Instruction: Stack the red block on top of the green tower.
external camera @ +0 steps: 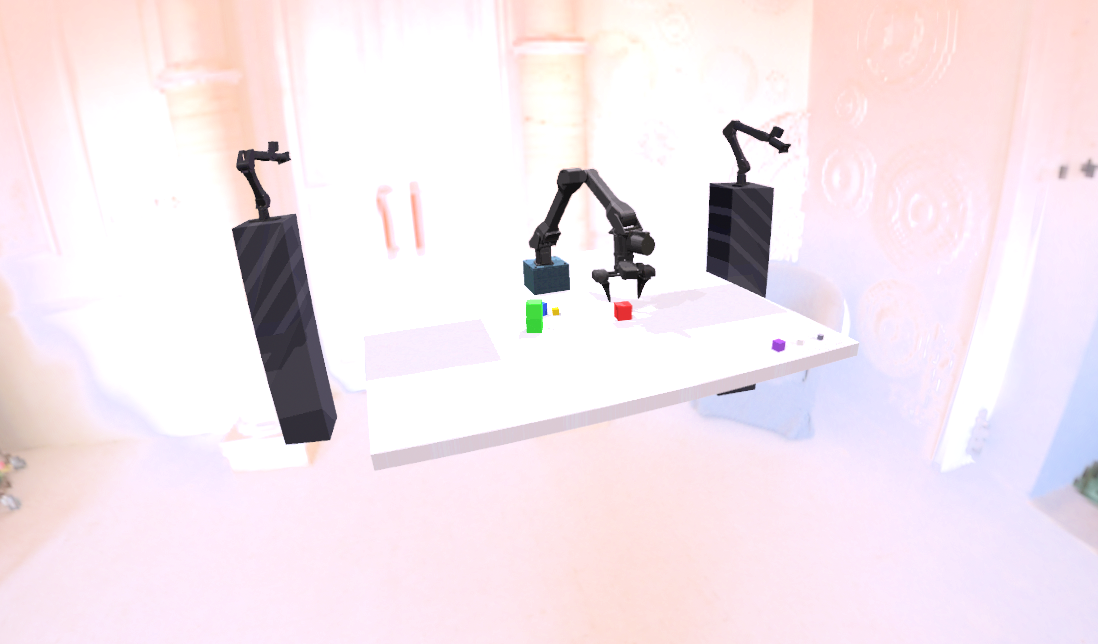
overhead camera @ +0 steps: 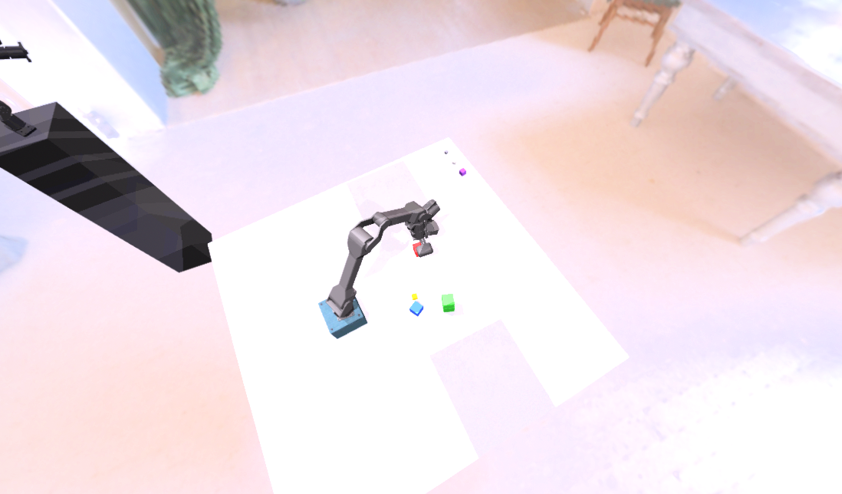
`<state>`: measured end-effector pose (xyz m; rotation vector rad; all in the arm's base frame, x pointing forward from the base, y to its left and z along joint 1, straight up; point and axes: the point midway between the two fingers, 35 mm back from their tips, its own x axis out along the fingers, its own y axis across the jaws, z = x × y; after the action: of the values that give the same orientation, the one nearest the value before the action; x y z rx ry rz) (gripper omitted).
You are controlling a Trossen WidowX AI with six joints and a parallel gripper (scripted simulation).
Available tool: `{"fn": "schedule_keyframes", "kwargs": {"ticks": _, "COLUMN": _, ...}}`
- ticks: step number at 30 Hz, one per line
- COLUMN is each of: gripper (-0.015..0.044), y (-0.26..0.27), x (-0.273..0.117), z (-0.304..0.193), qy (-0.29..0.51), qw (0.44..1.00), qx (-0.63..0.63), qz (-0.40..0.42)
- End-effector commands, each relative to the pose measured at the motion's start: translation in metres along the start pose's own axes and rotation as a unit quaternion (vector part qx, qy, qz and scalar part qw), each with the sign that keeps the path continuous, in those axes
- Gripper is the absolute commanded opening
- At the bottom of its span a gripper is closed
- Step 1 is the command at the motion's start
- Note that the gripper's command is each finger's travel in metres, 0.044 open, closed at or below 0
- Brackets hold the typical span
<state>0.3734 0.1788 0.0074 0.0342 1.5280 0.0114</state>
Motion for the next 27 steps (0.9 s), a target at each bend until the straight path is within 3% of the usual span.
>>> {"fn": "schedule_keyframes", "kwargs": {"ticks": 1, "gripper": 0.044, "y": -0.002, "x": 0.012, "z": -0.003, "qy": 0.006, "qw": 1.0, "qx": 0.002, "qz": -0.006}}
{"fn": "schedule_keyframes", "kwargs": {"ticks": 27, "gripper": 0.044, "y": -0.003, "x": 0.049, "z": -0.004, "qy": 0.006, "qw": 1.0, "qx": 0.002, "qz": -0.006}}
